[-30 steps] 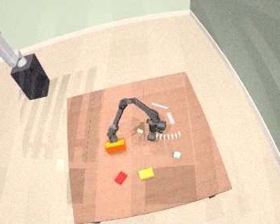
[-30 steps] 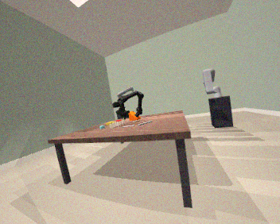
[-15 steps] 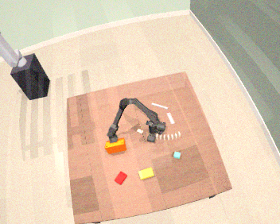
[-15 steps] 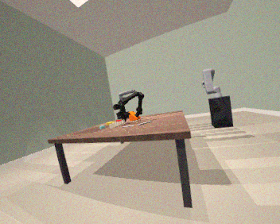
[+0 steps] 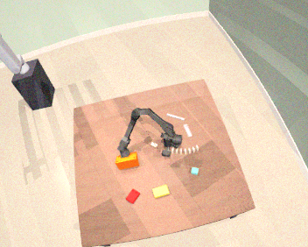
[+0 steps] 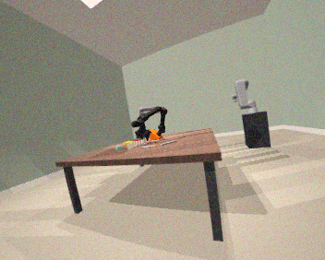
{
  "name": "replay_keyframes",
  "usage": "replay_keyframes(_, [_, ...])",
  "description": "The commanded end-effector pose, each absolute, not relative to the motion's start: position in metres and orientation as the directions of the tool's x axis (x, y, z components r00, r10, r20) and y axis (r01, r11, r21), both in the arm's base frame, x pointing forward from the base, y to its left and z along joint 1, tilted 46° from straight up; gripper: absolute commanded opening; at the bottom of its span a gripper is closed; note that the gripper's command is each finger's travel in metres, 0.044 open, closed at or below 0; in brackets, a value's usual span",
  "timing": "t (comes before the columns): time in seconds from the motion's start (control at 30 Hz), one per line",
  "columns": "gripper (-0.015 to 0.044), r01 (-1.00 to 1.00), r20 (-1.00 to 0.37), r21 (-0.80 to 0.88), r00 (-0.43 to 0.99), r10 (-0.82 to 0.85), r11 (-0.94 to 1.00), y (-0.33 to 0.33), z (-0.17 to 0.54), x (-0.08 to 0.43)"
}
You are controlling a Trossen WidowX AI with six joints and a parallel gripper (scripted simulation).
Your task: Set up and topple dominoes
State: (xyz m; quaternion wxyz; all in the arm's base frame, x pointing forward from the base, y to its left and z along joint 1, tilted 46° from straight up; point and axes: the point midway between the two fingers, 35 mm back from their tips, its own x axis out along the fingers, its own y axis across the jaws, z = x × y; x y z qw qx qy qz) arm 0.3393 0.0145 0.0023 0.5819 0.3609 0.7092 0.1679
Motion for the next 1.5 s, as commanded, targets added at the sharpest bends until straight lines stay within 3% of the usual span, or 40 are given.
replay_keyframes(0.0, [0.044,0.326,-0.704,0.657,-0.055,0.708,0.679,0.008,0.009,0.342])
replay_keyframes(0.27, [0.044,0.386,-0.712,0.641,-0.021,0.701,0.663,-0.073,0.087,0.347])
replay_keyframes(0.5, [0.044,0.39,-0.712,0.641,-0.019,0.702,0.661,-0.079,0.094,0.345])
replay_keyframes(1.03, [0.044,0.609,-0.702,0.536,-0.063,0.709,0.584,0.019,0.088,0.254])
replay_keyframes(1.47, [0.044,0.611,-0.702,0.536,-0.062,0.71,0.583,0.058,0.05,0.25])
